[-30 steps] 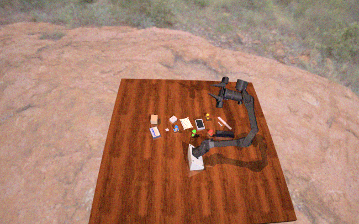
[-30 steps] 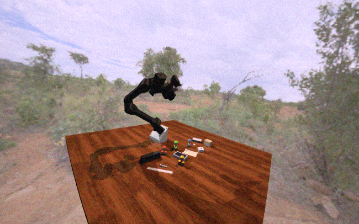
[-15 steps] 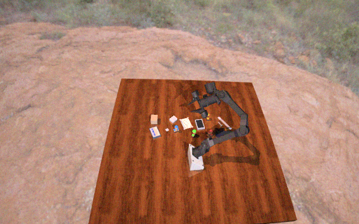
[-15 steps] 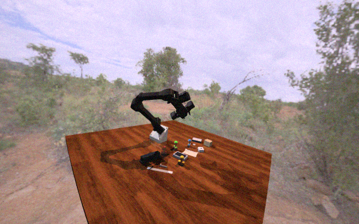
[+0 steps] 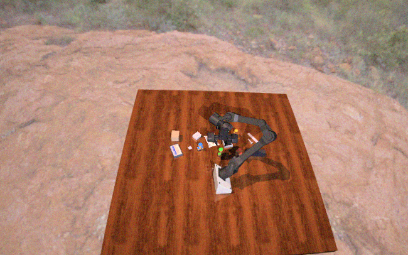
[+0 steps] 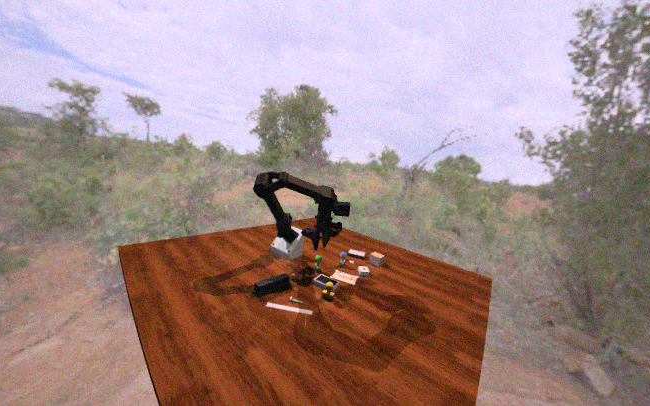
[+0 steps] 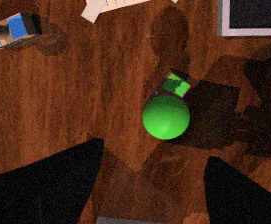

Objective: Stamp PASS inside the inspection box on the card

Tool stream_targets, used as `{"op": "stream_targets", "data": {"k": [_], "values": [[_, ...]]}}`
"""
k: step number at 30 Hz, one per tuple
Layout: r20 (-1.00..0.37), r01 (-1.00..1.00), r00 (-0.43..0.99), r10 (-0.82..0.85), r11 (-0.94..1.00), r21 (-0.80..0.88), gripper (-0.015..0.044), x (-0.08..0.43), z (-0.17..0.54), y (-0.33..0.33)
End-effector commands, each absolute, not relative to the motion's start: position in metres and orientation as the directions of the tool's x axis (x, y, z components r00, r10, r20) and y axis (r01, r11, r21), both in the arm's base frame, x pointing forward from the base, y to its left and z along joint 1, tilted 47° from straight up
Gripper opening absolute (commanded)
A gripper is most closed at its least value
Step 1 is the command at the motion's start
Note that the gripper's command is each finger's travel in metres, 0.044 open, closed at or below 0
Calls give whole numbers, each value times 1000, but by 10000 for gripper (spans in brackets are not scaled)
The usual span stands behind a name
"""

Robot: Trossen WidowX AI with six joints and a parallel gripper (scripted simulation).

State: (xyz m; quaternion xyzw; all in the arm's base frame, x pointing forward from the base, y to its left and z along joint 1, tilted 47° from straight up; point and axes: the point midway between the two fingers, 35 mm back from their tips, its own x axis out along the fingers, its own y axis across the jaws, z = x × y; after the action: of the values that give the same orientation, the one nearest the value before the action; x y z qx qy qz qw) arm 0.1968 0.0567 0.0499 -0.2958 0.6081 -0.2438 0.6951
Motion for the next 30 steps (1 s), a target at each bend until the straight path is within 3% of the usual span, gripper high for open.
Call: {"op": "stream_targets", "data": {"k": [1, 30], "values": [[-683, -43, 151, -714, 686, -727, 230, 197, 51, 53], [-687, -45, 152, -710, 690, -723, 230, 207, 21, 25]]}}
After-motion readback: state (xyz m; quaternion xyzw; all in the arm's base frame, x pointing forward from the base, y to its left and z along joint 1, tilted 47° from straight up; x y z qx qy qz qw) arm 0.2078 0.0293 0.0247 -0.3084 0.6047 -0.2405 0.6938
